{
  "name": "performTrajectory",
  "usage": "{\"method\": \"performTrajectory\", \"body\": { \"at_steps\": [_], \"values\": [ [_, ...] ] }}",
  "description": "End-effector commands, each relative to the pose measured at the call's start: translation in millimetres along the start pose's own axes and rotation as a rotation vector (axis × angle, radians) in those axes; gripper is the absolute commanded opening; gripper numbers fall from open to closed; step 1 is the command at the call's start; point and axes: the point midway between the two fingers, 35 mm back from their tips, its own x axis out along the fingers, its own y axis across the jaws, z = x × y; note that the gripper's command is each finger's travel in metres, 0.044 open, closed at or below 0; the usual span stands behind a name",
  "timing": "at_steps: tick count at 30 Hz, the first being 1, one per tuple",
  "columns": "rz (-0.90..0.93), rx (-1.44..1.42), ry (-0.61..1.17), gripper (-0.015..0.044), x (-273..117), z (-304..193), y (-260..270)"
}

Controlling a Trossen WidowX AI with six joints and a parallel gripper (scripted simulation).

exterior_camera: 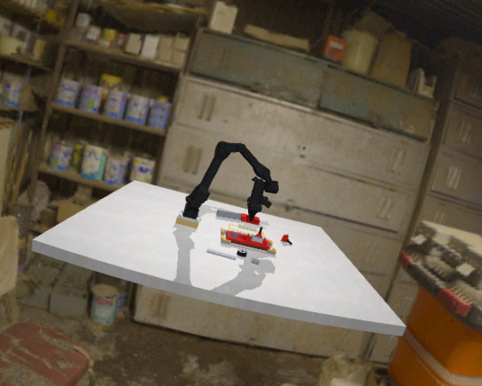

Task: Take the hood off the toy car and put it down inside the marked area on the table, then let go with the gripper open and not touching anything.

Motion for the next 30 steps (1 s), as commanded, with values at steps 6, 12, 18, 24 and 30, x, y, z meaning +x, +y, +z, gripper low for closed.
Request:
{"method": "performTrajectory", "body": {
  "at_steps": [6, 12, 18, 24, 30],
  "values": [
    [-0.004, 0.004, 0.001, 0.0, 6, -1, -1],
    [-0.004, 0.004, 0.001, 0.0, 10, -1, -1],
    [-0.004, 0.004, 0.001, 0.0, 13, -1, -1],
    [-0.004, 0.004, 0.001, 0.0, 17, -1, -1],
    [-0.004, 0.004, 0.001, 0.0, 20, -2, -1]
  ]
}}
